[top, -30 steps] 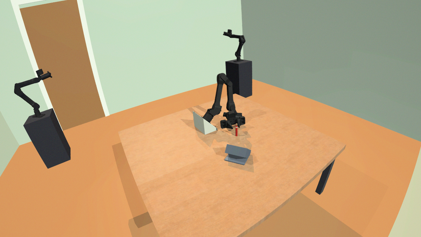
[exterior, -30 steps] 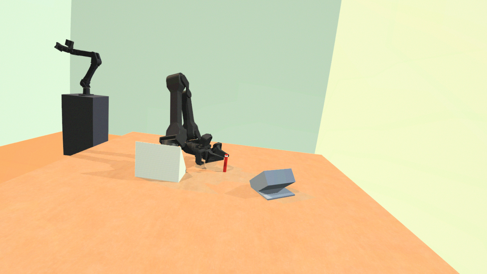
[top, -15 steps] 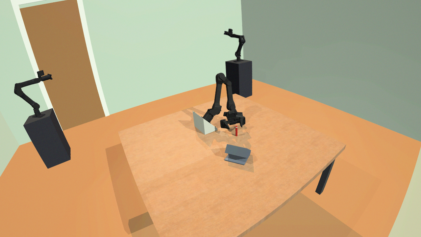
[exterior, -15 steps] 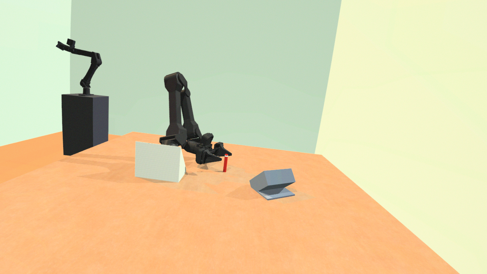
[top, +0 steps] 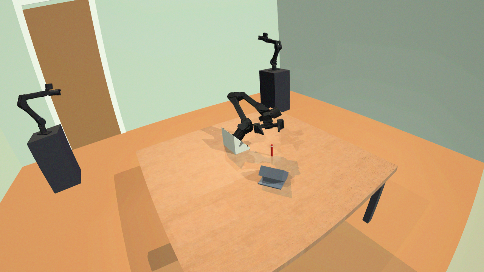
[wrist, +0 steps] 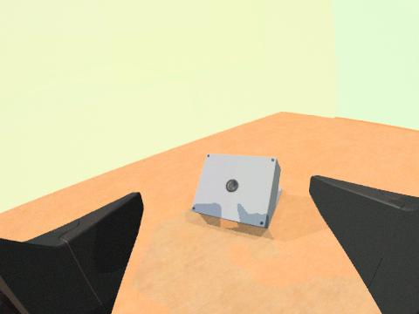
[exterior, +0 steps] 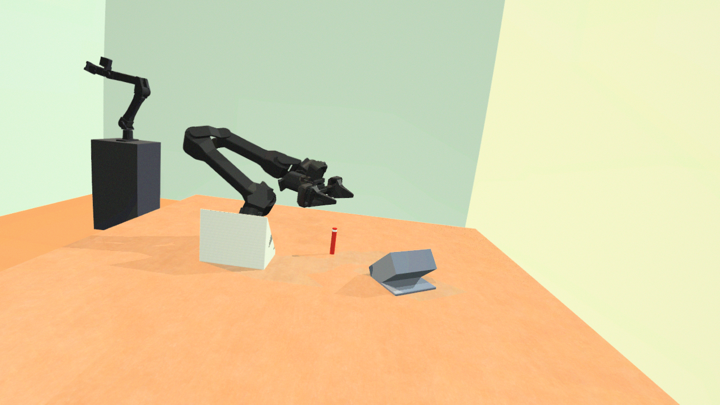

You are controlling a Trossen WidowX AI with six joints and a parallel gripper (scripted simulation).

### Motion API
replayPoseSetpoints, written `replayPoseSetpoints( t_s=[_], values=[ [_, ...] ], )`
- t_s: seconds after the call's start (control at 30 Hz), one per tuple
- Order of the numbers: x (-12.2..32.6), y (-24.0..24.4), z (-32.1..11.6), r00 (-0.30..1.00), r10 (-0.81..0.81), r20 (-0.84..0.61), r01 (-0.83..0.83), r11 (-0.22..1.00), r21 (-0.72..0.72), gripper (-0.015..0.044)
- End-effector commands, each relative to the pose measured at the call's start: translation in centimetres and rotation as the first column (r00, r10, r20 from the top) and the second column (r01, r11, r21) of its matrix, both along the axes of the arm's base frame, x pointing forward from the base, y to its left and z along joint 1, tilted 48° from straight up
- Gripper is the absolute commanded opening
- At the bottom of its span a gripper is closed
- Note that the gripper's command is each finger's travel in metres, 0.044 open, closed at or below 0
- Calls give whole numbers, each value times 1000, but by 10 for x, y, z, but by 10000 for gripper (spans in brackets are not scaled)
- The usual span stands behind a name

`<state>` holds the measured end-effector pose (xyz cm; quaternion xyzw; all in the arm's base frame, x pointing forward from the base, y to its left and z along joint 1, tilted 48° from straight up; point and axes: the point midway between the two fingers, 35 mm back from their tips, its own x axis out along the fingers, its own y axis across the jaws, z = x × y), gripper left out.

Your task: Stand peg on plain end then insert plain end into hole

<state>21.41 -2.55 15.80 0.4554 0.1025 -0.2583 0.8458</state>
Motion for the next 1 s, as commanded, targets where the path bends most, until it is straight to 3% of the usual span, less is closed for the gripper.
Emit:
replayPoseSetpoints(
  t_s=[0.0, 0.27, 0.63, 0.97],
  values=[
    [-12, -17, 25, 998, 22, 59, -19, 999, -45, 440],
    [-24, -26, 40, 995, 47, 86, -37, 993, -110, 440],
    [-16, -17, 16, 950, 201, -240, -237, 962, -134, 440],
    [-15, -6, -5, 798, 362, -482, -425, 905, -23, 440]
  ],
)
